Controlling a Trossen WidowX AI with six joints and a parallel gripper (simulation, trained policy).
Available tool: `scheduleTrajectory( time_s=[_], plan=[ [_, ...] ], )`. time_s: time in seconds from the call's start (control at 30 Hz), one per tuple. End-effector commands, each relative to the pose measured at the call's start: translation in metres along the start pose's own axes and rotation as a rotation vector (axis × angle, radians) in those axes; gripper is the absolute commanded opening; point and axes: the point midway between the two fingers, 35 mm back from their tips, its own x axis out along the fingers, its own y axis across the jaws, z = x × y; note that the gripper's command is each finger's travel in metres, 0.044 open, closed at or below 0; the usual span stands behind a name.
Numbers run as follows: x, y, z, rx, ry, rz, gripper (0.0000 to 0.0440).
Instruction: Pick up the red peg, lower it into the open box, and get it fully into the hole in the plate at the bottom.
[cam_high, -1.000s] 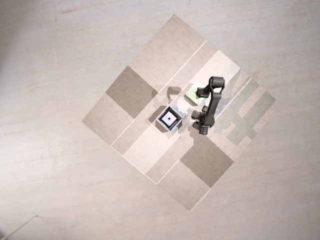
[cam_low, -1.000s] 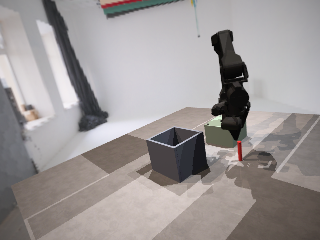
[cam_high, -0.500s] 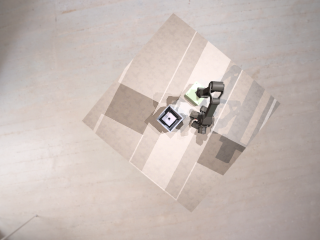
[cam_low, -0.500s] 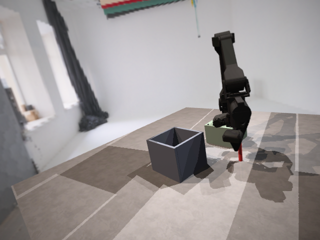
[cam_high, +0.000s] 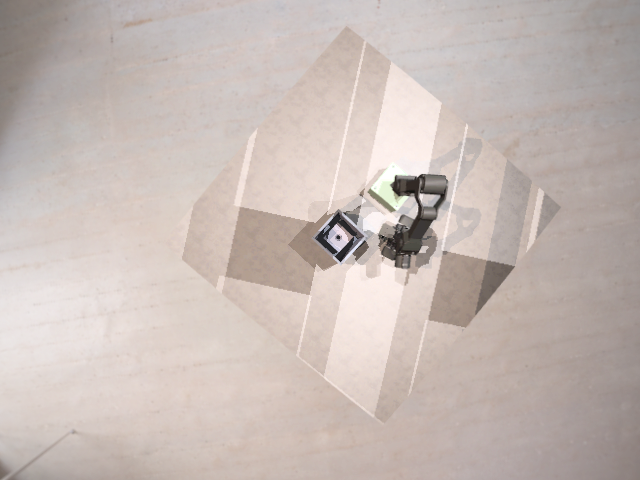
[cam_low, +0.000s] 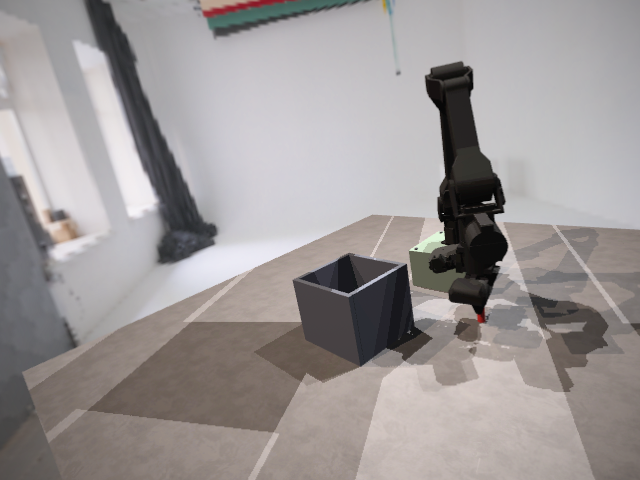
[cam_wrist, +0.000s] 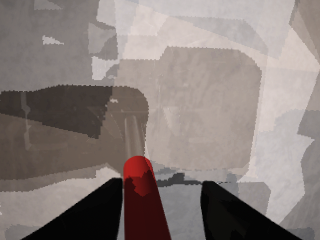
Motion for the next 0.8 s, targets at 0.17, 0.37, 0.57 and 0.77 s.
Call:
scheduleTrajectory(
  time_s=[0.17,0.37,0.57,0.77],
  plan=[
    [0.006,0.01,-0.009,-0.045,0.023,0.02,0.0],
    [-0.005,0.019,-0.014,-0.033,0.043,0.057,0.0],
    [-0.018,0.029,-0.019,-0.017,0.068,0.097,0.0],
    [-0.034,0.04,-0.023,-0.003,0.093,0.144,0.0]
  ],
)
